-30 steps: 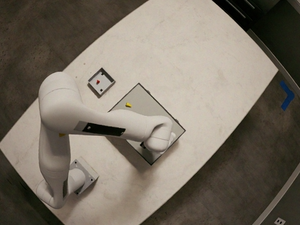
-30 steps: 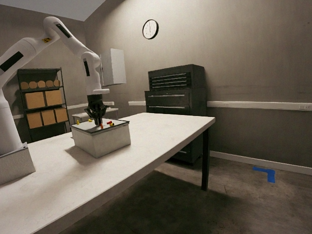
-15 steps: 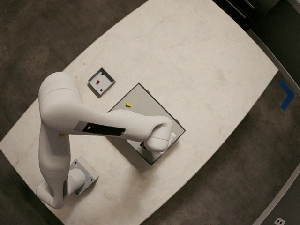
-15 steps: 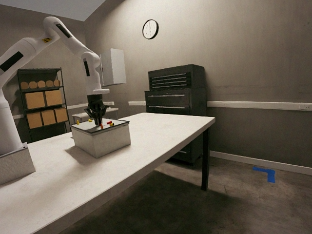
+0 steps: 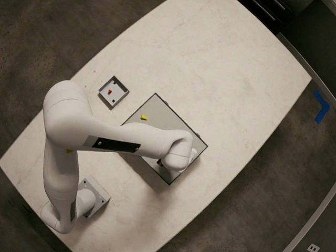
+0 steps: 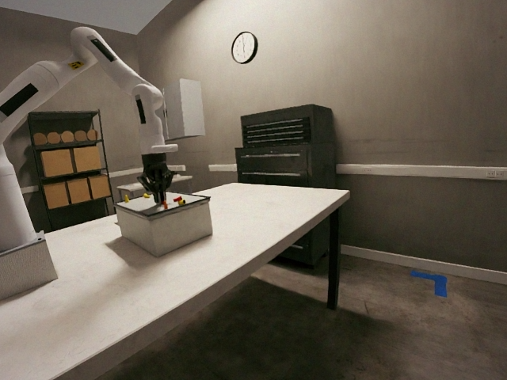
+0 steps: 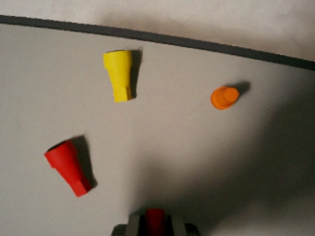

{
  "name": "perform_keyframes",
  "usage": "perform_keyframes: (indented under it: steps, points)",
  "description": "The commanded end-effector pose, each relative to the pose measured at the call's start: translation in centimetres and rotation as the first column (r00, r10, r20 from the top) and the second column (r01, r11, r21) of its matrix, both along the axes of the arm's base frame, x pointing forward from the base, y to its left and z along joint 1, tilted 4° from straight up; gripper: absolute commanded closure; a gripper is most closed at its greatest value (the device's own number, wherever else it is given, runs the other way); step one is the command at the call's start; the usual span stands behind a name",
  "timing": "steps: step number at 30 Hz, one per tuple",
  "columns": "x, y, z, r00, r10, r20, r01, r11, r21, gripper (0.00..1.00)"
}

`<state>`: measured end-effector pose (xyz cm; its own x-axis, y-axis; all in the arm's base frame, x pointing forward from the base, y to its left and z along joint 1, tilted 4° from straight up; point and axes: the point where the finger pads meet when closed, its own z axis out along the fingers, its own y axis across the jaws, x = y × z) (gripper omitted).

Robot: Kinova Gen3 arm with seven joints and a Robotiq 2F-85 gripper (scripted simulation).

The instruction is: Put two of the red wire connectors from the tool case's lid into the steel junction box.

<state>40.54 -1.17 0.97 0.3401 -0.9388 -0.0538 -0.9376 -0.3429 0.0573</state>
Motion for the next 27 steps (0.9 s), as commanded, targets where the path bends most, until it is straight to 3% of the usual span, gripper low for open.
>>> perform_keyframes:
  steps: [1,10,23,27]
  points:
    - [0.1,0.0,0.1,1.000,0.000,0.002,0.000,1.000,0.000,0.81]
    - [0.1,0.0,0.6,1.000,0.000,0.002,0.000,1.000,0.000,0.81]
    - [0.5,-0.2,6.0,1.000,0.000,0.002,0.000,1.000,0.000,0.81]
    - [0.5,-0.2,6.5,1.000,0.000,0.002,0.000,1.000,0.000,0.81]
